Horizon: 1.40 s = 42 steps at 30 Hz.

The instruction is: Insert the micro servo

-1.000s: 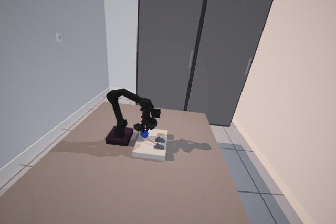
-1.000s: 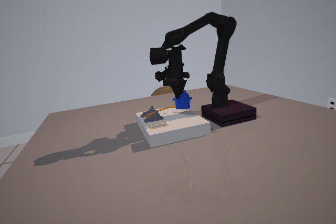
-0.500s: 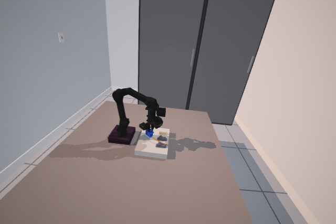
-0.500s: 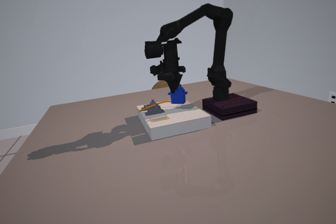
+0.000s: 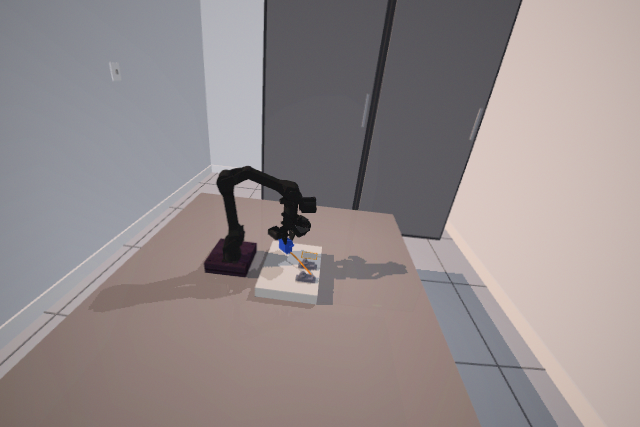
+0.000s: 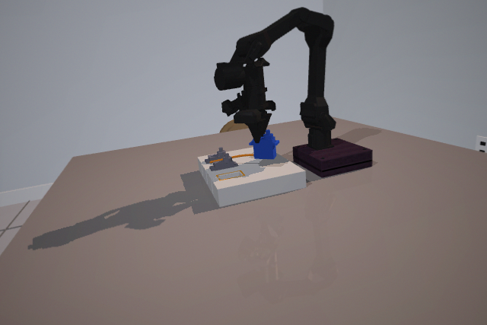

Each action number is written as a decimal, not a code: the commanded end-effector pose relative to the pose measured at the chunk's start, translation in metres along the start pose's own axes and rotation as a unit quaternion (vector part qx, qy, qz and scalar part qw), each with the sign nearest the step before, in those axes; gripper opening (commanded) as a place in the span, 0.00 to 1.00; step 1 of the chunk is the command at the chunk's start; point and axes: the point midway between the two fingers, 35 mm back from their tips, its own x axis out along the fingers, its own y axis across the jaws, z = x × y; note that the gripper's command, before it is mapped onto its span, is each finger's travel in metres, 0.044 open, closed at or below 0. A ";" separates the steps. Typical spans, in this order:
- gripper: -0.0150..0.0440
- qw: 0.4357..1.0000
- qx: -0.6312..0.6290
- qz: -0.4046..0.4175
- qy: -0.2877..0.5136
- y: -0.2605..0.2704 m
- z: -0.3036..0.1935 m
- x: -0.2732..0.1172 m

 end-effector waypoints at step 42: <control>0.25 0.944 -0.331 0.003 -0.006 0.037 0.007 -0.003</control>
